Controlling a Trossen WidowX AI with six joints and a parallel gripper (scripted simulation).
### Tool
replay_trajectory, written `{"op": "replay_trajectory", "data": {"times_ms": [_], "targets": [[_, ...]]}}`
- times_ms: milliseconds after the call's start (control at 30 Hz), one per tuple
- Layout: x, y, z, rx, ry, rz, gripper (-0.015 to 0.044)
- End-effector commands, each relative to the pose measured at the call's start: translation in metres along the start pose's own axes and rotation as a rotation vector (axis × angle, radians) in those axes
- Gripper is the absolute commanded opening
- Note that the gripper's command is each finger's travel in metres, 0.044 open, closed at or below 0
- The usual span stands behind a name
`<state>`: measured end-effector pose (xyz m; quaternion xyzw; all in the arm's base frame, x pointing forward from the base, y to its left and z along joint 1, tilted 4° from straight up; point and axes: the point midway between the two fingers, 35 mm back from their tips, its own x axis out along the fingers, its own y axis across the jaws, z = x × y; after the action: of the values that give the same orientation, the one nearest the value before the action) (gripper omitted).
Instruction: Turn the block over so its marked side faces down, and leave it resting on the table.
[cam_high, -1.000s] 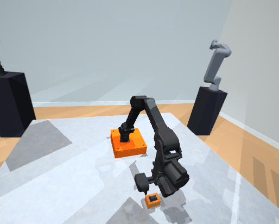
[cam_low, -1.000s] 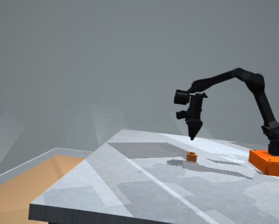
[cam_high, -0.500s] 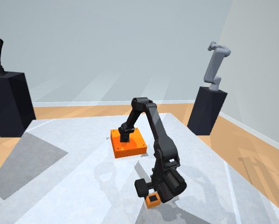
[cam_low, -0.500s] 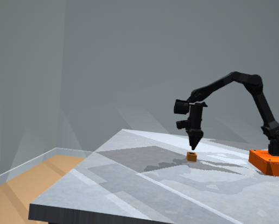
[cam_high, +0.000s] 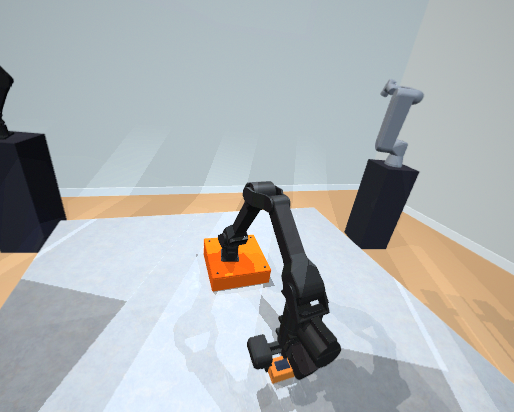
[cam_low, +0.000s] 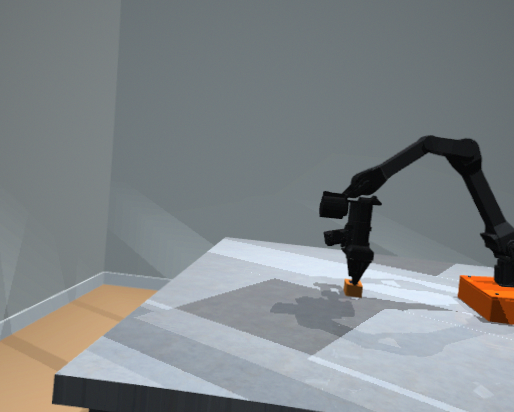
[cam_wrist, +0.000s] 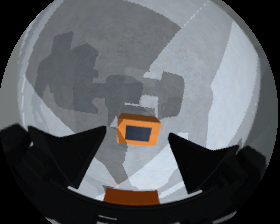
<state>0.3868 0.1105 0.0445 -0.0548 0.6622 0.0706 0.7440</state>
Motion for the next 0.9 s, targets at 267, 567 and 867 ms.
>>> {"op": "replay_trajectory", "data": {"times_ms": [267, 567, 867], "targets": [[0.021, 0.000, -0.003, 0.004, 0.007, -0.002, 0.0440], [0.021, 0.000, -0.003, 0.004, 0.007, -0.002, 0.0269], [0.021, 0.000, -0.003, 0.004, 0.007, -0.002, 0.0209]]}}
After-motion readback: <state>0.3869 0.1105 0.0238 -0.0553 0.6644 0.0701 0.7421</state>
